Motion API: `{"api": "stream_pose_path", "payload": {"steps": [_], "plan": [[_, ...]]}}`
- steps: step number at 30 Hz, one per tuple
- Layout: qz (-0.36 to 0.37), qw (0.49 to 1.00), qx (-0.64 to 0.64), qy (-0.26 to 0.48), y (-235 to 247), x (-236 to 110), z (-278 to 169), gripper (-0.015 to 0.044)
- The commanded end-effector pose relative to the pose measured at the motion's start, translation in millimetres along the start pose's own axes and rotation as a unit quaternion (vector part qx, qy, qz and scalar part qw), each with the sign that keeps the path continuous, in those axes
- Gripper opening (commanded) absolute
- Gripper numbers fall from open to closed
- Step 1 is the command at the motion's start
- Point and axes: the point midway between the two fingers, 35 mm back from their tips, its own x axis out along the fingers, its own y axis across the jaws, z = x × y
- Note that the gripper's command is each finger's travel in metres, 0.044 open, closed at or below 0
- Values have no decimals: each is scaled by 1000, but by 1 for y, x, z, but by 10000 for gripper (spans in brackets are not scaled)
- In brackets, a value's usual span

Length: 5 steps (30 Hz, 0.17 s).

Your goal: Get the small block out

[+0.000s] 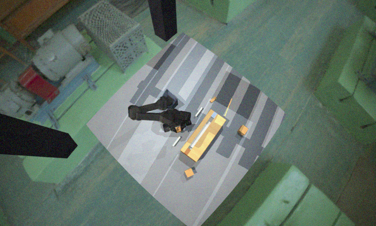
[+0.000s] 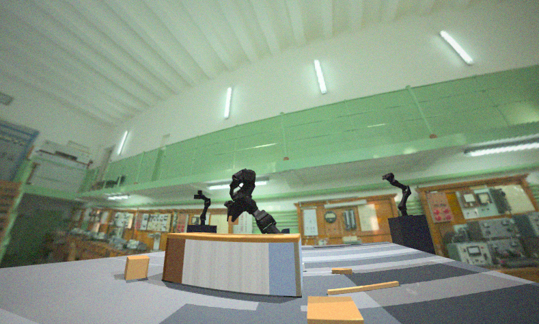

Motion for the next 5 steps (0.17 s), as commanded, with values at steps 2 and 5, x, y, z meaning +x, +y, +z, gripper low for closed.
{"api": "stream_pose_path", "payload": {"steps": [2,5], "plan": [[1,1000,-4,2,0,0,-1,0],[1,1000,-4,2,0,0,-1,0]]}}
